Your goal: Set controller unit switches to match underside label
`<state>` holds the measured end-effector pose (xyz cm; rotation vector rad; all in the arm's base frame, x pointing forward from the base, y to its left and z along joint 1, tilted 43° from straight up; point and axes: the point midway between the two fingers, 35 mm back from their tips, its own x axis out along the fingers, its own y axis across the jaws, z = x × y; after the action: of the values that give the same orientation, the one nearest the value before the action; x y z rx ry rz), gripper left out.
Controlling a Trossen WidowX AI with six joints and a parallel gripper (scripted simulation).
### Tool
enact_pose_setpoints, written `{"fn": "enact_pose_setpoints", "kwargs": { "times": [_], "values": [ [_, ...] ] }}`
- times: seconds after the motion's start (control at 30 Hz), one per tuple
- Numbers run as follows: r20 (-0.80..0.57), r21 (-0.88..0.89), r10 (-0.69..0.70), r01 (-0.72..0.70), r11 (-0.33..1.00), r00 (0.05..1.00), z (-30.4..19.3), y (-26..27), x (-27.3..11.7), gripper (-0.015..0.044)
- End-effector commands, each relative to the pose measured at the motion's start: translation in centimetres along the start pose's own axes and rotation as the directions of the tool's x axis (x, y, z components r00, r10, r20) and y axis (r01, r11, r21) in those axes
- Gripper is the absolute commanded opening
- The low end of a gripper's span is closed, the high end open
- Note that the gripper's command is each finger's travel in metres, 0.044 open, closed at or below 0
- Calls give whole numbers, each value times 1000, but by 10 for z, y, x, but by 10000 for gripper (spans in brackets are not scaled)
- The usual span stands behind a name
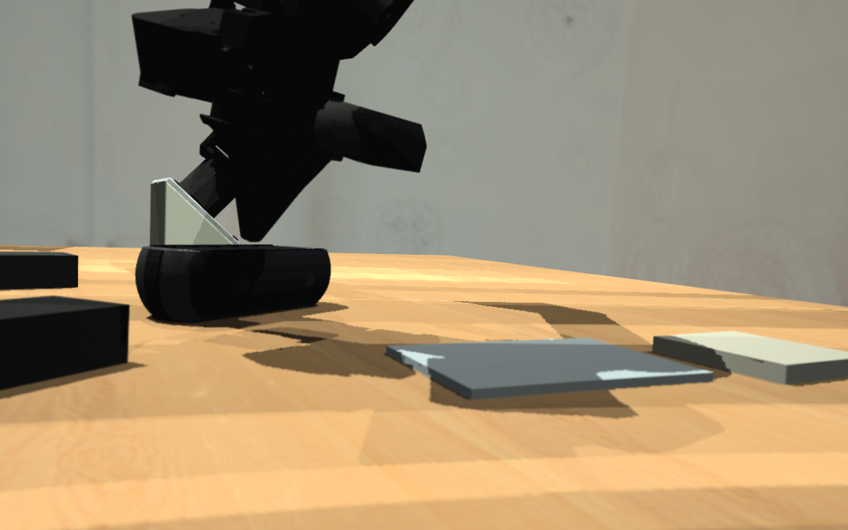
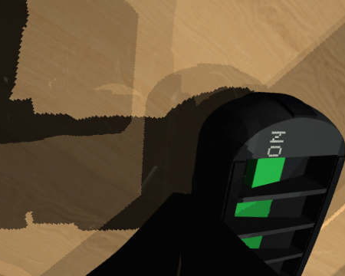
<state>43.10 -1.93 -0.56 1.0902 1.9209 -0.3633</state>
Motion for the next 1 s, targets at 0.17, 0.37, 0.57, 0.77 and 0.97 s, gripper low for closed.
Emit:
{"fn": "enact_pose_setpoints", "kwargs": {
  "times": [0.17, 0.37, 0.57, 0.77, 0.97],
  "values": [
    [7, 14, -12, 12, 1000, 1000, 3, 2, 8, 0],
    [10, 10, -16, 15, 1000, 1000, 3, 5, 17, 0],
    [12, 6, -18, 18, 1000, 1000, 3, 8, 26, 0],
    [15, 1, -21, 21, 1000, 1000, 3, 11, 35, 0],
    [18, -3, -24, 24, 1000, 1000, 3, 14, 45, 0]
  ]
}}
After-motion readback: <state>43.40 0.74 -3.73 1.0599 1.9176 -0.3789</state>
